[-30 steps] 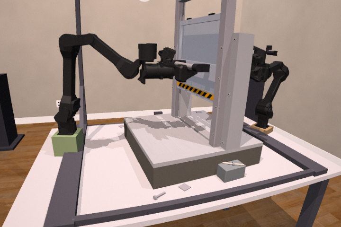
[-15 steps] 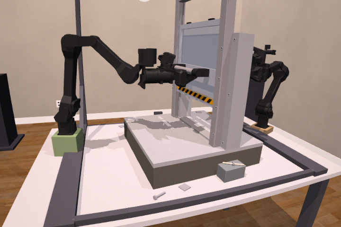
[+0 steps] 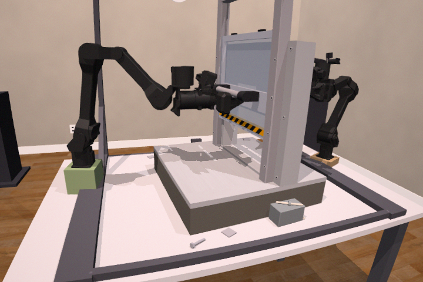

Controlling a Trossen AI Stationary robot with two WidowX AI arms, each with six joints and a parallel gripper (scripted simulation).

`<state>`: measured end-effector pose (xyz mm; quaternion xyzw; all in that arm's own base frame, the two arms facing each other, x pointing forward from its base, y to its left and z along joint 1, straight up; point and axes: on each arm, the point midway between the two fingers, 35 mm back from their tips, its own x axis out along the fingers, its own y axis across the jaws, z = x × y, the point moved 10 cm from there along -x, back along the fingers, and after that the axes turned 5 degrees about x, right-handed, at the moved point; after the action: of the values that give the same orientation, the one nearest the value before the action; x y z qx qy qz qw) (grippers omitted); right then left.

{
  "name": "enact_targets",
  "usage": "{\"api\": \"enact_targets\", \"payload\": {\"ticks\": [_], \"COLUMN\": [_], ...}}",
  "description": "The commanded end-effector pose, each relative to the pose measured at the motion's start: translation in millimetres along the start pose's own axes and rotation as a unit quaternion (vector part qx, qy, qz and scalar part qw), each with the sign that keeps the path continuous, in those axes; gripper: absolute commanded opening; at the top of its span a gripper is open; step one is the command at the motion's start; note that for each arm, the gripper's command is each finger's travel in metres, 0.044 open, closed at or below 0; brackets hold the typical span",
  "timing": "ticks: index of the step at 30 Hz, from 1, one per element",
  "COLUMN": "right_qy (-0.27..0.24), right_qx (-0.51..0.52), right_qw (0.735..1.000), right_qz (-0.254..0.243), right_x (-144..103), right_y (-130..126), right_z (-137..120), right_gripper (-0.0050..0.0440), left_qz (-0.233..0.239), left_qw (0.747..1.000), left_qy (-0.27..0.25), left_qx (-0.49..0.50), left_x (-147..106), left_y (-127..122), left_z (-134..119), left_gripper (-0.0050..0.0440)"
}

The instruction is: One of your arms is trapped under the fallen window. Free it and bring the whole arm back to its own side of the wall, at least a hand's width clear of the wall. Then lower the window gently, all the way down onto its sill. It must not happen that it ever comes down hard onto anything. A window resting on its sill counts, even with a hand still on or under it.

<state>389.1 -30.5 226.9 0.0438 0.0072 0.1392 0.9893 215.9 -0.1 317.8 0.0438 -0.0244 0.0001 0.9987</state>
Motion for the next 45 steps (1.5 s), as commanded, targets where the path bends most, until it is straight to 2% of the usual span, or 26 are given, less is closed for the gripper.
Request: {"api": "enact_targets", "payload": {"ticks": [1, 7, 18, 24, 34, 38, 41, 45], "right_qy": [-0.065, -0.072, -0.063, -0.072, -0.066, -0.069, -0.072, -0.071], "right_qx": [-0.024, -0.027, -0.029, -0.026, -0.026, -0.024, -0.026, -0.024], "right_qw": [0.998, 0.997, 0.998, 0.997, 0.997, 0.997, 0.997, 0.997], "right_qz": [0.012, 0.013, 0.012, 0.013, 0.013, 0.013, 0.013, 0.014], "right_x": [-2, -2, 0, 0, 3, 4, 3, 4], "right_y": [6, 6, 2, 3, -1, -1, -1, -2], "right_z": [34, 37, 6, 9, -18, -23, -18, -31], "right_gripper": [0.0400, 0.0400, 0.0400, 0.0400, 0.0400, 0.0400, 0.0400, 0.0400], "left_qz": [-0.001, -0.001, -0.001, -0.001, -0.001, -0.001, -0.001, -0.001], "left_qw": [1.000, 1.000, 1.000, 1.000, 1.000, 1.000, 1.000, 1.000], "left_qy": [-0.011, -0.011, -0.011, -0.011, -0.011, -0.011, -0.011, -0.011], "left_qx": [-0.001, -0.001, -0.001, -0.001, -0.001, -0.001, -0.001, -0.001], "left_x": [-1, -1, -1, -1, -1, -1, -1, -1], "left_y": [0, 0, 0, 0, 0, 0, 0, 0], "left_z": [7, 7, 7, 7, 7, 7, 7, 7], "left_gripper": [0.0400, 0.0400, 0.0400, 0.0400, 0.0400, 0.0400, 0.0400, 0.0400]}}
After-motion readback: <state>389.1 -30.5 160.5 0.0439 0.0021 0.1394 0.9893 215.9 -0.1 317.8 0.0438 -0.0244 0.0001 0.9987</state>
